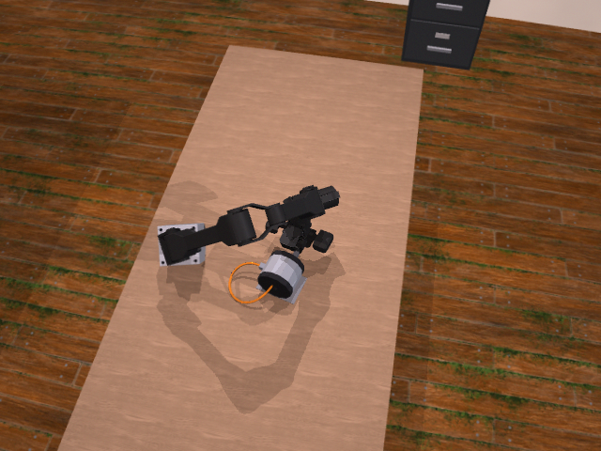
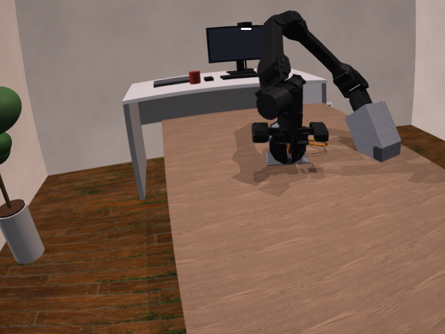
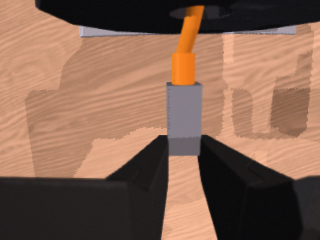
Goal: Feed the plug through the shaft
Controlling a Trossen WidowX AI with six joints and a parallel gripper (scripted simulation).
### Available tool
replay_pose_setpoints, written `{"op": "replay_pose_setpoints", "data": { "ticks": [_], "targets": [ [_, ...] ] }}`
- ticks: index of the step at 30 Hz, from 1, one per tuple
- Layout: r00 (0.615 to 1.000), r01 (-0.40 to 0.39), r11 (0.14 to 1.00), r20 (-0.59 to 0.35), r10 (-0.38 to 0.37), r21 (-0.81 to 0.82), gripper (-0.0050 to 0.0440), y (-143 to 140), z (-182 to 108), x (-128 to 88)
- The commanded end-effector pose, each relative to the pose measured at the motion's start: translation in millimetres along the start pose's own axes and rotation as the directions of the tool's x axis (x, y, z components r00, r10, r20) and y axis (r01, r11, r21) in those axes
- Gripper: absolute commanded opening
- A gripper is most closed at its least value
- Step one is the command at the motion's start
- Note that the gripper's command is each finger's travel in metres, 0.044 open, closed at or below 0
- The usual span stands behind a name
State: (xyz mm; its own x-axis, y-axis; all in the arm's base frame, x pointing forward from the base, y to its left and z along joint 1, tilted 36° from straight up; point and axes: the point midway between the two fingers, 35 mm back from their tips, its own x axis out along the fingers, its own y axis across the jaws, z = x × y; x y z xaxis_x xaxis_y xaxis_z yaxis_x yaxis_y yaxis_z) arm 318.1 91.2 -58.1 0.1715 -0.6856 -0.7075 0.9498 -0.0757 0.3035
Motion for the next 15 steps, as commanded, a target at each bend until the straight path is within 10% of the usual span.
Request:
{"op": "replay_pose_setpoints", "data": {
  "ticks": [1, 15],
  "targets": [
    [1.000, 0.015, 1.000, 0.016, -0.015, -0.009, 0.0000, -4, 0, 20],
    [1.000, 0.003, 1.000, -0.001, -0.003, 0.000, 0.0160, 0, -2, 12]
  ]
}}
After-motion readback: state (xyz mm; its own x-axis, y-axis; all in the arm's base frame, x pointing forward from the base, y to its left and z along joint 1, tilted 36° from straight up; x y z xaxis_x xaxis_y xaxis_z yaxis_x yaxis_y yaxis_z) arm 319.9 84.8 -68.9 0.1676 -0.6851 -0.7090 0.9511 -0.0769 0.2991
